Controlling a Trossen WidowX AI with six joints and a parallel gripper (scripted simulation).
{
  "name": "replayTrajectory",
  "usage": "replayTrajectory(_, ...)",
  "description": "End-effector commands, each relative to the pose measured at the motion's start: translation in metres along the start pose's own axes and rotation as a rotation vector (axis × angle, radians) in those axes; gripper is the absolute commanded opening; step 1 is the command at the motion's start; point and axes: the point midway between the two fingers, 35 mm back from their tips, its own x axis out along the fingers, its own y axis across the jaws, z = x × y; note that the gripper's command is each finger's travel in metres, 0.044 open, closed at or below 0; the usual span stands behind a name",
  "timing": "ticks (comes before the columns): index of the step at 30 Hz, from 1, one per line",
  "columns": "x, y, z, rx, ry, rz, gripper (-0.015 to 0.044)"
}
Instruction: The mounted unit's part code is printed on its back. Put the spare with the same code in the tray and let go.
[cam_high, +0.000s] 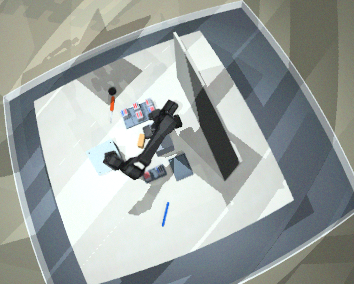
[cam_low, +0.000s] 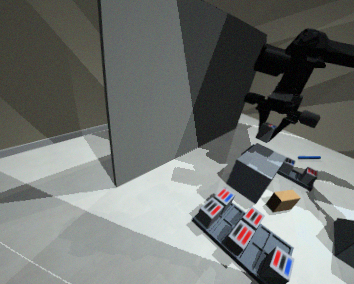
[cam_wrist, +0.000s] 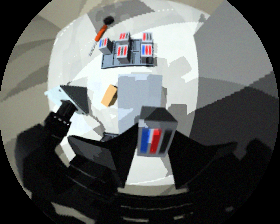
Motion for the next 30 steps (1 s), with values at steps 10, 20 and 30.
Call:
replayTrajectory(10, -0.005, -0.024, -0.094, 0.013, 0.06, -0.025, 0.0)
replayTrajectory(20, -0.008, -0.025, -0.166, -0.025, 0.148, -0.01, 0.0)
replayTrajectory(30, -0.006, -0.026, -0.169, -0.025, 0.149, -0.011, 0.0)
